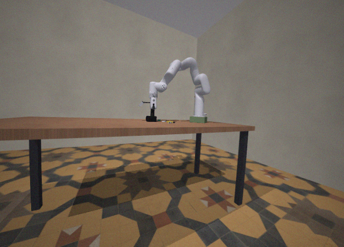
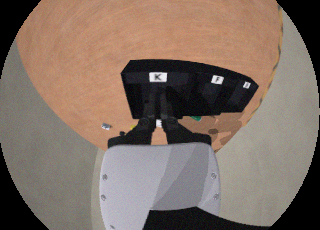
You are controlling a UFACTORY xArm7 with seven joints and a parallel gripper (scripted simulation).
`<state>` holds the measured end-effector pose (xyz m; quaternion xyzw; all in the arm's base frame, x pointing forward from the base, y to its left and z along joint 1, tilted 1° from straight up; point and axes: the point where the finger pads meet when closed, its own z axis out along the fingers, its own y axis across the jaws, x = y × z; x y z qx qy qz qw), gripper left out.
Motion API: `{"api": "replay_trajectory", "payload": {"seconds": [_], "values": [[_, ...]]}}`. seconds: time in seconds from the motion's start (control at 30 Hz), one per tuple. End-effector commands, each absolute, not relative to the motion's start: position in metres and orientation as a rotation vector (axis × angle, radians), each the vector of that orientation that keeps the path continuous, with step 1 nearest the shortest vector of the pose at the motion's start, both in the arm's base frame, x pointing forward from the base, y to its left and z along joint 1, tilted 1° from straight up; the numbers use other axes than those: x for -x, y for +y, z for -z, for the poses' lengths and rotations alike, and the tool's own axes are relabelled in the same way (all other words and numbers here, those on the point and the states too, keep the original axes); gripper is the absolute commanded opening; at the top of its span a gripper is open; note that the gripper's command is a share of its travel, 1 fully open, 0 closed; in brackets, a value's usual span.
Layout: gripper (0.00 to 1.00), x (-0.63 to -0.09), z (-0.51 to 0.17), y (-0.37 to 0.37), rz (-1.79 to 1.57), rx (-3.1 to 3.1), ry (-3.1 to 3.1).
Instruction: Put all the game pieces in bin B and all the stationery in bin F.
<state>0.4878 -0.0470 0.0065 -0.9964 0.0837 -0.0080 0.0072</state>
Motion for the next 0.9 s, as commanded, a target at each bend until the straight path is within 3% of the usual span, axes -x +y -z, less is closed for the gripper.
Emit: {"api": "replay_trajectory", "payload": {"seconds": [0.0,0.5,0.87], "values": [[0.07,-0.489,-0.014,-0.047,0.032,3.116,0.262],[0.07,-0.489,-0.045,-0.048,0.032,3.116,0.262],[0.07,-0.487,-0.12,-0.049,0.032,3.116,0.262]]}}
